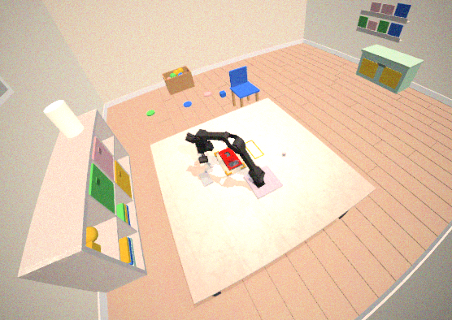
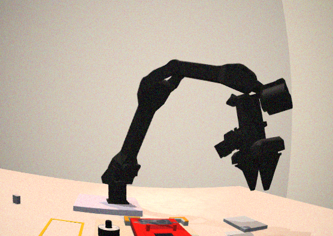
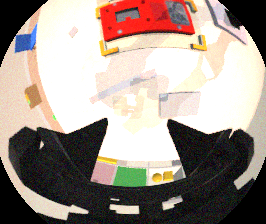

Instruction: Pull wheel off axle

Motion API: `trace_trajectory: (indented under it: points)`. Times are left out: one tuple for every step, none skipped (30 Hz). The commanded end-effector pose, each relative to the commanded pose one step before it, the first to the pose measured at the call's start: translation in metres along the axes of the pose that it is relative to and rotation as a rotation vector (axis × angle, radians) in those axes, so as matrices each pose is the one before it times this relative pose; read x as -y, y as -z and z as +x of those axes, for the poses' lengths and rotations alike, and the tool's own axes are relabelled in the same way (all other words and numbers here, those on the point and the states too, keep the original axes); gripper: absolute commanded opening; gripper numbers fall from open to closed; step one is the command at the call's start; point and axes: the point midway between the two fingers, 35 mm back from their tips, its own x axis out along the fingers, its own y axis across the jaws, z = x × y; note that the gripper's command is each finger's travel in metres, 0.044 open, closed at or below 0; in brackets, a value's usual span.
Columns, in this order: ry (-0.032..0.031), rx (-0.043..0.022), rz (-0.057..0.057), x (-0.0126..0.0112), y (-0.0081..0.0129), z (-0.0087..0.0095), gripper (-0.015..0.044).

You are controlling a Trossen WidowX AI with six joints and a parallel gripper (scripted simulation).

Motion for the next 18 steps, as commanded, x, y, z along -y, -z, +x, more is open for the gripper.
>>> trace_trajectory:
  points:
    - [-0.00117,0.00175,-0.0077,-0.00095,-0.00135,0.00001,0.0374]
    - [-0.00337,0.00534,-0.0232,-0.00277,-0.00409,0.00004,0.0348]
    - [-0.00514,0.00918,-0.0387,-0.00435,-0.00697,0.00009,0.0321]
    - [-0.00466,0.00976,-0.0399,-0.00403,-0.0074,0.00015,0.03]
    - [-0.00118,0.00584,-0.0271,-0.00242,-0.00491,0.0001,0.03]
    - [0.00253,0.00556,-0.0369,-0.00296,-0.00622,0.00004,0.03]
    - [0.00416,0.00757,-0.0526,-0.00369,-0.00905,0.00005,0.03]
    - [0.00584,0.00853,-0.0636,-0.00358,-0.01121,0.00005,0.03]
    - [0.00673,0.00785,-0.0643,-0.00256,-0.01155,0.00004,0.03]
    - [0.00746,0.00699,-0.0642,-0.00147,-0.01167,0.00004,0.03]
    - [0.00826,0.00617,-0.0655,-0.00039,-0.01194,0.00004,0.03]
    - [0.00881,0.00515,-0.0656,0.00074,-0.01186,0.00003,0.03]
    - [0.00923,0.00408,-0.0655,0.00184,-0.01167,0.00003,0.03]
    - [0.00953,0.00297,-0.0655,0.00292,-0.01138,0.00002,0.03]
    - [0.00971,0.00185,-0.0654,0.00396,-0.01098,0.00002,0.03]
    - [0.00975,0.00072,-0.0654,0.00495,-0.0105,0.00002,0.03]
    - [0.00623,-0.00013,-0.042,0.00375,-0.0064,0.00002,0.03]
    - [0.00575,-0.00053,-0.0391,0.00383,-0.00572,0.00001,0.03]
